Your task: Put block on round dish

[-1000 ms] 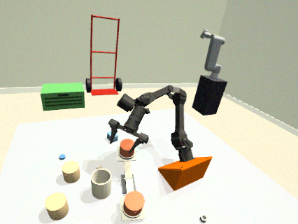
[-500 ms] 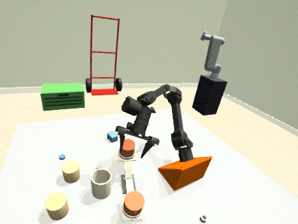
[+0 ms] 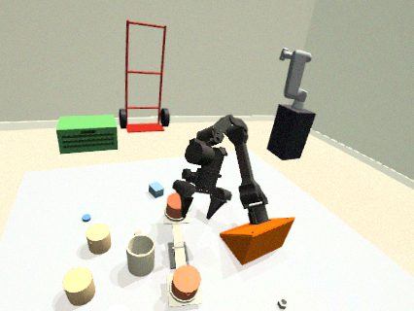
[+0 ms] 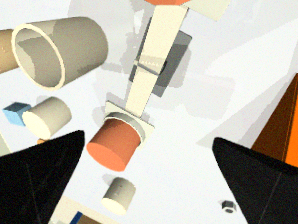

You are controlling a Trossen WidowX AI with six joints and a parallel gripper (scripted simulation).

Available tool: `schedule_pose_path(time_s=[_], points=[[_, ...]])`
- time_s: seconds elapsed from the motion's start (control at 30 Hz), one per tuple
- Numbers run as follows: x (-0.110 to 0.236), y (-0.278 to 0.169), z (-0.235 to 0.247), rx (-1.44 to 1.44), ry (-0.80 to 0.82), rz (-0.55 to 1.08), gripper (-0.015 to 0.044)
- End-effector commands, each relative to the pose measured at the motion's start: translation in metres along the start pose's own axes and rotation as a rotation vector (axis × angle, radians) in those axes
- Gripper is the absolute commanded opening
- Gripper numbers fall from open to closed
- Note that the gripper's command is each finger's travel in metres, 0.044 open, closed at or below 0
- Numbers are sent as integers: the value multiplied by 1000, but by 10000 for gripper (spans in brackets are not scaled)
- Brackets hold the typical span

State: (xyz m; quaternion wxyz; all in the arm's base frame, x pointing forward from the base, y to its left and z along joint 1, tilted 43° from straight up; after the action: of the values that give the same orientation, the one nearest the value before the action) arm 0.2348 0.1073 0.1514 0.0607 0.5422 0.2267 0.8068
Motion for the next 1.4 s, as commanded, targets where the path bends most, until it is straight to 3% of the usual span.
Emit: schedule_pose_path(time_s=[0.0, 1.37], points=[[5, -10, -5, 136, -11, -55, 440], [68, -82, -48, 1318, 49, -653, 440]])
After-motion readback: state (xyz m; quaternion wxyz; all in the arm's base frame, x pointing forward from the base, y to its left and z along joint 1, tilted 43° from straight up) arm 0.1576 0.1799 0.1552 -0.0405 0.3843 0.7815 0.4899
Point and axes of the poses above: the point midway between the two fingers, 35 mm back from their tips, its own x axis back along the fingers, its own z axis across the jaws, y = z × x, the point moved 4 cm from there along x, back along the fingers, and after that the axes turned 3 degrees about -x, right-handed, at the moved point
